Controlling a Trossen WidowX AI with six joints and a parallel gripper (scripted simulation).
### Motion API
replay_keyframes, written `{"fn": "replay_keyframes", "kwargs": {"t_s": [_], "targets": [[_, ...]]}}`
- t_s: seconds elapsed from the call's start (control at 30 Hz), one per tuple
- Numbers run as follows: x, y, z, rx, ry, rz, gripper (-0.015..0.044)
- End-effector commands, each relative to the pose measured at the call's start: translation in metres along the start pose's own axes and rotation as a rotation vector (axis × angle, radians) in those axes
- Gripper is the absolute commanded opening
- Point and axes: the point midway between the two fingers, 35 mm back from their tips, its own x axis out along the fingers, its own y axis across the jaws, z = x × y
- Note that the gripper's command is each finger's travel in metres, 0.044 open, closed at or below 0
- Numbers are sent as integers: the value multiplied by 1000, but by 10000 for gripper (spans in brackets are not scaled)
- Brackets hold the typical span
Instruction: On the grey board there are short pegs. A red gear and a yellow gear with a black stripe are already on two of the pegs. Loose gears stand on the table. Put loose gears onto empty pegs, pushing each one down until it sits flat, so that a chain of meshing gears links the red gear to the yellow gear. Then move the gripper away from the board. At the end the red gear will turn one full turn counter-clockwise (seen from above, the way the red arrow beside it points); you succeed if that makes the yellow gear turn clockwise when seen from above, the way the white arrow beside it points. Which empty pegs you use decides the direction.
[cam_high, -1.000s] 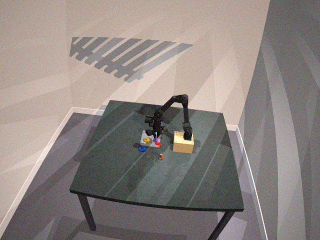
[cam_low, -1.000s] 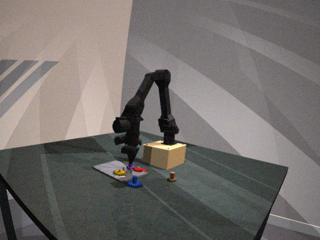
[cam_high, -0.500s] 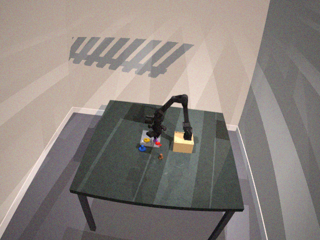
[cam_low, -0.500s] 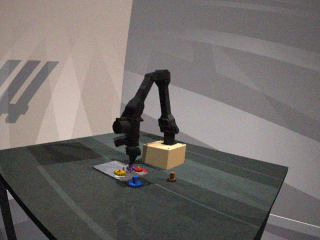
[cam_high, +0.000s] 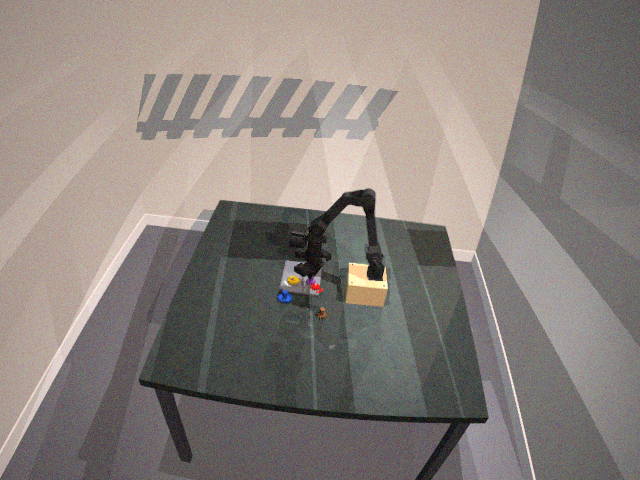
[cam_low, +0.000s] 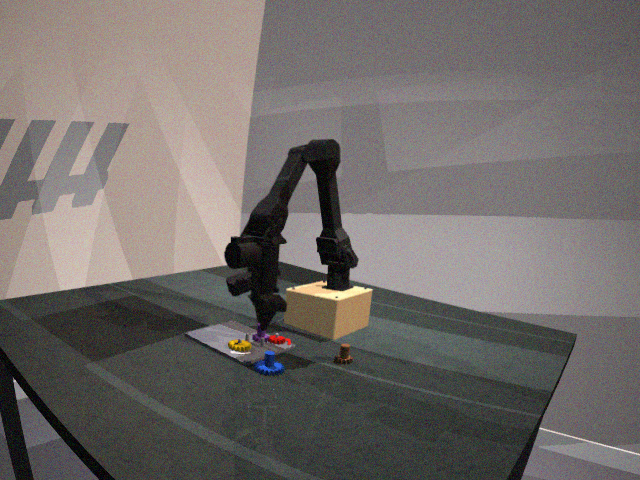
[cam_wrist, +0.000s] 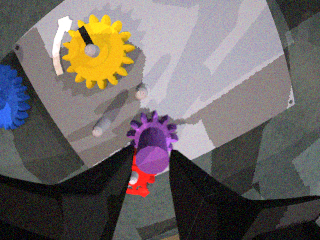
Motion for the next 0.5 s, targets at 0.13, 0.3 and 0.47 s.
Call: {"fn": "replay_keyframes", "kwargs": {"t_s": [0.13, 0.3, 0.47], "targets": [[-16, 1, 2, 103, -1, -1, 140], [-47, 0, 1, 190, -1, -1, 140], [-38, 25, -18, -3, 7, -4, 245]]}}
